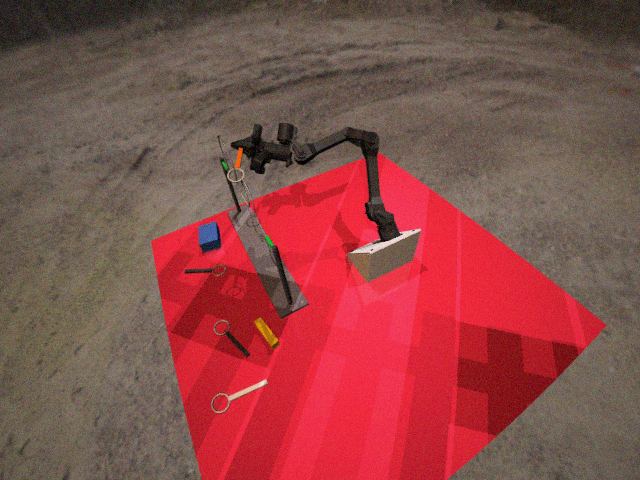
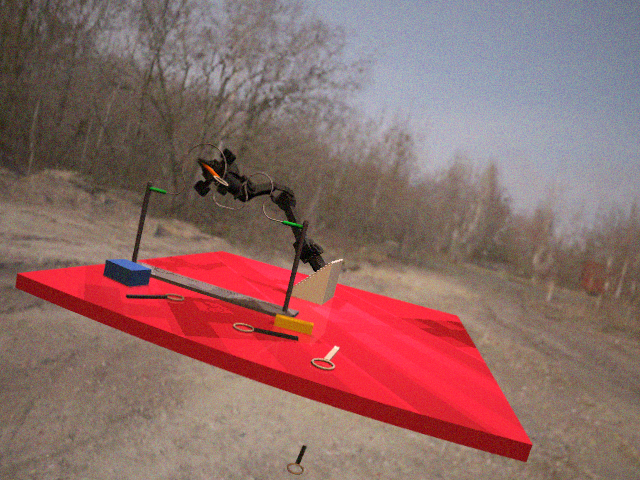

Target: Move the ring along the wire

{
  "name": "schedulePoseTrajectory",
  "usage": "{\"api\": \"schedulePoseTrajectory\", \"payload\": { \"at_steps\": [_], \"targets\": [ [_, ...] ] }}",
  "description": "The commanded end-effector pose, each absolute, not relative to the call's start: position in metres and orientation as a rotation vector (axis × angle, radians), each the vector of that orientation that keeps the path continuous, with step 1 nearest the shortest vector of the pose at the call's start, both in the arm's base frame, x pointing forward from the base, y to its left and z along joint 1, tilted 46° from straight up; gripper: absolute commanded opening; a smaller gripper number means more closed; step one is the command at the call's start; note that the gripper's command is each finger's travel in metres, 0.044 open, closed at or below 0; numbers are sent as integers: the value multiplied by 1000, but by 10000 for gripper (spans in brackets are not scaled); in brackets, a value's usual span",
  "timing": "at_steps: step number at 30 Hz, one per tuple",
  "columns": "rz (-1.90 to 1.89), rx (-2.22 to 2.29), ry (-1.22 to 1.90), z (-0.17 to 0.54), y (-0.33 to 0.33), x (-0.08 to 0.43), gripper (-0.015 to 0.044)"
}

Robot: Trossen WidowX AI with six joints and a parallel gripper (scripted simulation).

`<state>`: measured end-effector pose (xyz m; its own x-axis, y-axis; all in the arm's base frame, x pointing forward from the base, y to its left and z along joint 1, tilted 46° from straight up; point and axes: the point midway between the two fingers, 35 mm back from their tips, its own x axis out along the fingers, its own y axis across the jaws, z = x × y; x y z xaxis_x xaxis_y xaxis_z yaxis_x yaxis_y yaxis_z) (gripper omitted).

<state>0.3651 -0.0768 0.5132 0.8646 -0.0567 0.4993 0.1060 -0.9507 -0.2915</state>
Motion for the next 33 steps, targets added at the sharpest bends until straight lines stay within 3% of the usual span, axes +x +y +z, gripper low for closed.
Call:
{"api": "schedulePoseTrajectory", "payload": {
  "at_steps": [1,33],
  "targets": [
    [-744,-2753,-47,512,-76,366,-150],
    [-710,-2529,39,492,-131,365,-150]
  ]
}}
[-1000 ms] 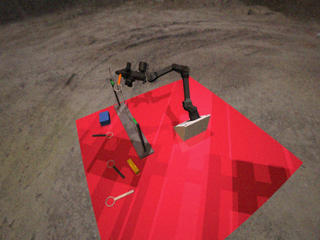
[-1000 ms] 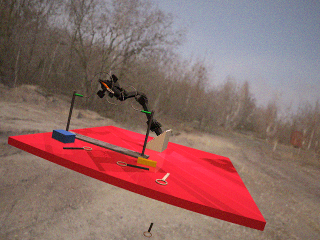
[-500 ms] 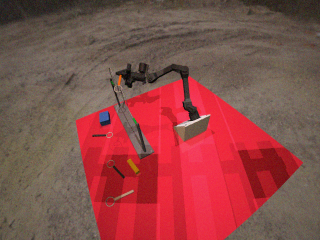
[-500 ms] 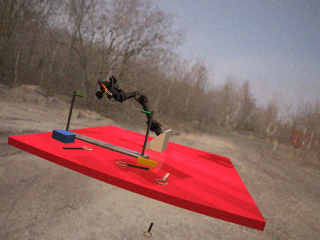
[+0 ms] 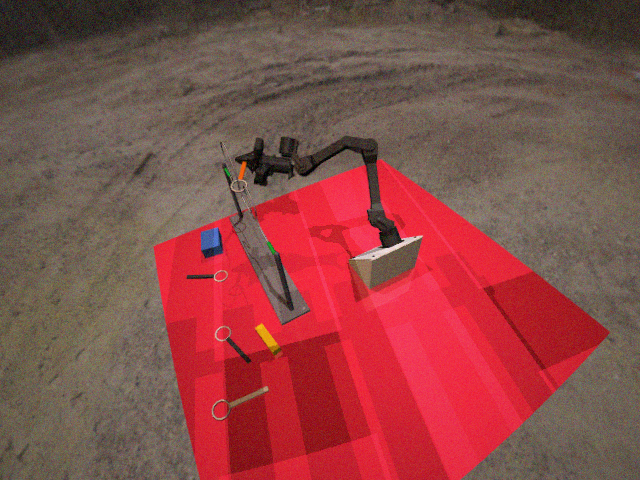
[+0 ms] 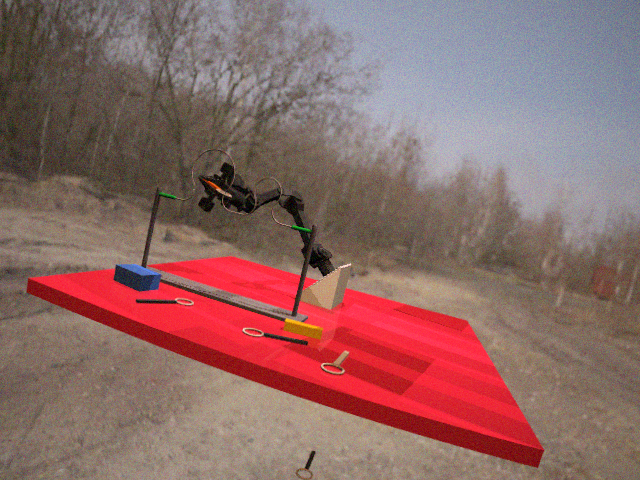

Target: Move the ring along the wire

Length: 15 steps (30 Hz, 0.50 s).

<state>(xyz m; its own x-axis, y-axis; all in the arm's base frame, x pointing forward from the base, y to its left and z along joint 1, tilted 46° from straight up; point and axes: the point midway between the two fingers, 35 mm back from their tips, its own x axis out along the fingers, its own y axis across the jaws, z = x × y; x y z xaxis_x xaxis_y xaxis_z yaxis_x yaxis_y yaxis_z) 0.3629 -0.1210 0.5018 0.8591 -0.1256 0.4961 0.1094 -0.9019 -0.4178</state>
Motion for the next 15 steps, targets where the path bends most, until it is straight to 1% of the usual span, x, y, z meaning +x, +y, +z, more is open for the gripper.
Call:
{"api": "schedulePoseTrajectory", "payload": {
  "at_steps": [1,15],
  "targets": [
    [-706,-2507,47,490,-134,365,-150],
    [-651,-2221,143,460,-167,365,-150]
  ]
}}
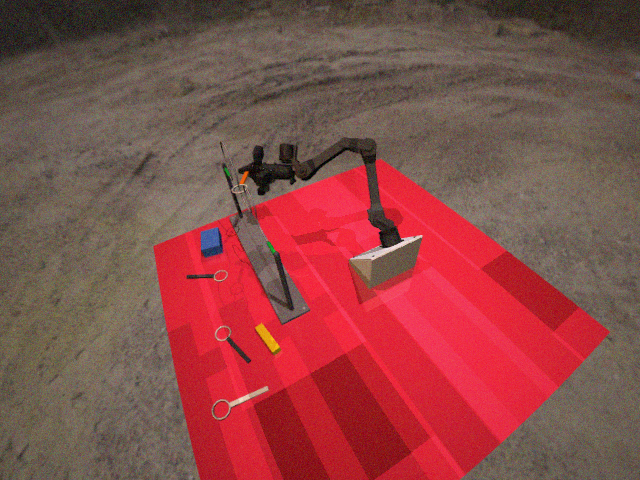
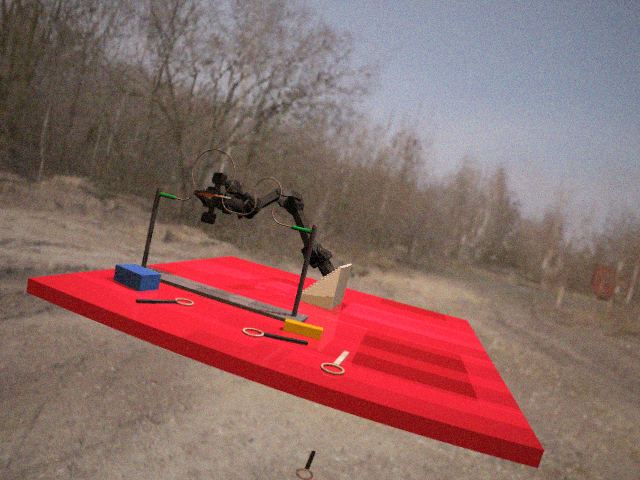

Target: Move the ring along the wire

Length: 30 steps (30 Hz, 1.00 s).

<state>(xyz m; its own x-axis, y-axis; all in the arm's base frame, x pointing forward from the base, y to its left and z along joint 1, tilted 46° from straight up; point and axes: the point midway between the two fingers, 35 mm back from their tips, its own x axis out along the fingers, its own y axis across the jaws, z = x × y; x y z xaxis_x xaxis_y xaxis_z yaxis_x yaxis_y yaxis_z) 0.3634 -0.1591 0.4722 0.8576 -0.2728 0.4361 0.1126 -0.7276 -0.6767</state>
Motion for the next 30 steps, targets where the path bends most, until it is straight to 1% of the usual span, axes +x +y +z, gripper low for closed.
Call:
{"api": "schedulePoseTrajectory", "payload": {
  "at_steps": [1,15,30],
  "targets": [
    [-647,-2201,149,457,-169,365,-150],
    [-586,-1910,233,418,-191,365,-150],
    [-509,-1564,317,365,-200,365,-150]
  ]
}}
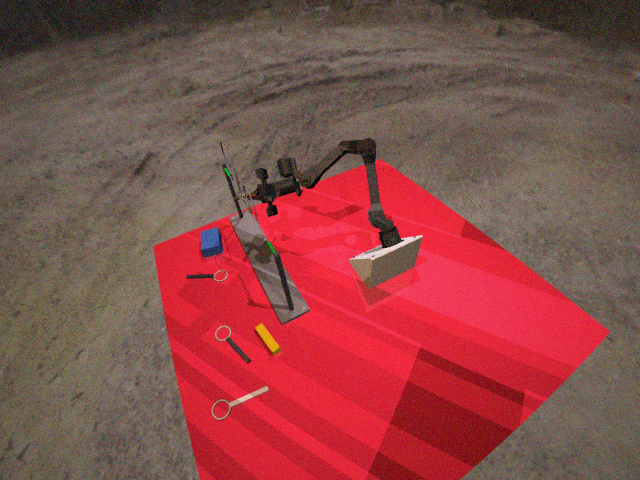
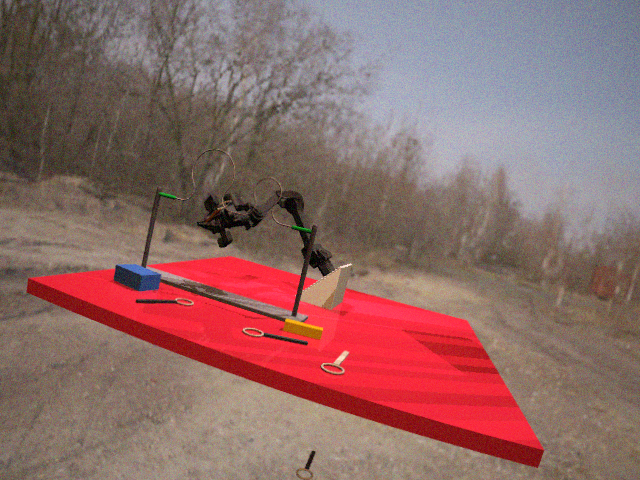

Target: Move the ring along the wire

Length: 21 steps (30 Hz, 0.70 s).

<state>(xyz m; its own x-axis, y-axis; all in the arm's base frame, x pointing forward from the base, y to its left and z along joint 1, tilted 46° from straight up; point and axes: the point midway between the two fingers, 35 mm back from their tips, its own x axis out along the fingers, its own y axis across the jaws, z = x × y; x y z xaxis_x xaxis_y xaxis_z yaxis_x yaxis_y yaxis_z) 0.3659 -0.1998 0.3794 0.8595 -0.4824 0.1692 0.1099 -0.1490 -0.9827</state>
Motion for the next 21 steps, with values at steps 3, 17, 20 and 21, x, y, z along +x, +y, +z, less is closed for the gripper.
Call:
{"api": "schedulePoseTrajectory", "payload": {
  "at_steps": [3,17,20,21],
  "targets": [
    [-492,-1492,332,353,-200,365,-150],
    [-417,-1172,394,304,-188,365,-150],
    [-402,-1112,404,295,-184,365,-150],
    [-398,-1094,407,293,-183,365,-150]
  ]
}}
